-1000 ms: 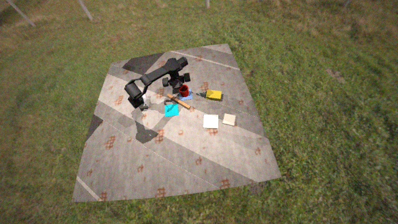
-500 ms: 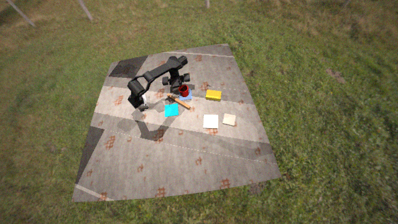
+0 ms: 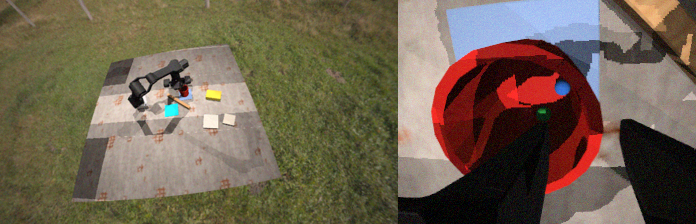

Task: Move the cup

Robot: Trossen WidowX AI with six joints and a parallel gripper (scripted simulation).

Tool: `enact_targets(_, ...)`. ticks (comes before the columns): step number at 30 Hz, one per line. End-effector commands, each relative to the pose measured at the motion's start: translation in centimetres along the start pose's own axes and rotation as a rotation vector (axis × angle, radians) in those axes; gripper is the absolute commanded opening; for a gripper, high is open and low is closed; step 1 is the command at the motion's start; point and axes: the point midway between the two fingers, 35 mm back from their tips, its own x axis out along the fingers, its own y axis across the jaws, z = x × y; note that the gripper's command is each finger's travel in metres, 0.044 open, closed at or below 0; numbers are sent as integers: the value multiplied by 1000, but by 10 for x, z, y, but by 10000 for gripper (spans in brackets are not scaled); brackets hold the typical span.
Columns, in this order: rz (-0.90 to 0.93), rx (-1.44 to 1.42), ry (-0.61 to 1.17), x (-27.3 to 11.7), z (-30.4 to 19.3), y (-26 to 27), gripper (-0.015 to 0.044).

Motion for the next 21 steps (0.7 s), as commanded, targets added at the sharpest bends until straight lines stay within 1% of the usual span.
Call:
enact_targets(1,1,-7,-6,8,0,-1,148)
enact_targets(21,1,-7,-9,38,1,-3,148)
